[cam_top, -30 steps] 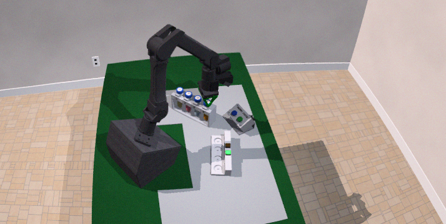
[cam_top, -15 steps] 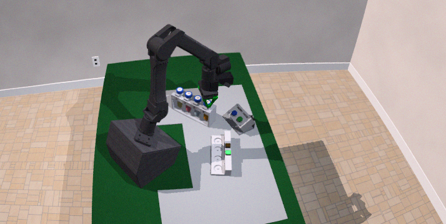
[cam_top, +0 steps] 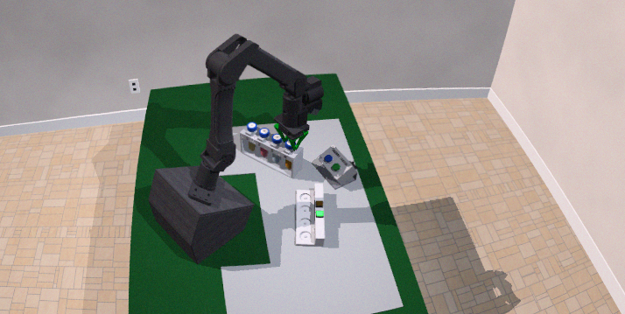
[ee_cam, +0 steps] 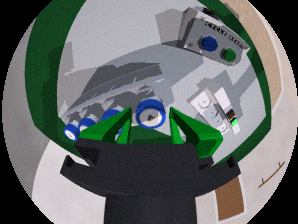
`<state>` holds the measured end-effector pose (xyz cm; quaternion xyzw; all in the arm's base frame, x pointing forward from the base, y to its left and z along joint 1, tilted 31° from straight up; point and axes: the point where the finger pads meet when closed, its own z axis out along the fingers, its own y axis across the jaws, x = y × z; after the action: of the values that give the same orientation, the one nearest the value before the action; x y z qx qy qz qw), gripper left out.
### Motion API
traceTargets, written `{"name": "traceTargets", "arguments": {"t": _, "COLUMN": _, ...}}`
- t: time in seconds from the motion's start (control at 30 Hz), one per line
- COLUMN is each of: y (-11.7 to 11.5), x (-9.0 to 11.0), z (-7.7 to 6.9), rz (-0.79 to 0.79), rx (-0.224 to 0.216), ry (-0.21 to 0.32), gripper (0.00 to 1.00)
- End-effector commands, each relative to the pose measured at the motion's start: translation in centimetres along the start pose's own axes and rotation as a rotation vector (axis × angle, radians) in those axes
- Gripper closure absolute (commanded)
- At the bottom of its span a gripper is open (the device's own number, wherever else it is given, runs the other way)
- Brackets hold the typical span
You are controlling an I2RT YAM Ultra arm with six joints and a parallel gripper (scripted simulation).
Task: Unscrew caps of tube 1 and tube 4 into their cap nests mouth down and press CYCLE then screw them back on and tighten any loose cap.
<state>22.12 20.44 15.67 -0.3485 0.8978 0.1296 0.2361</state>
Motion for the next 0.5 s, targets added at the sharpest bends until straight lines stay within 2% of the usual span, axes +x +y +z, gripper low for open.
{"name": "traceTargets", "arguments": {"t": 0.0, "y": 0.02, "x": -0.22, "z": -0.28, "rz": -0.139, "rx": 0.001, "ry": -0.010, "gripper": 0.51}}
{"name": "traceTargets", "arguments": {"t": 0.47, "y": 0.03, "x": -0.20, "z": -0.28, "rz": -0.699, "rx": 0.003, "ry": -0.010, "gripper": 0.51}}
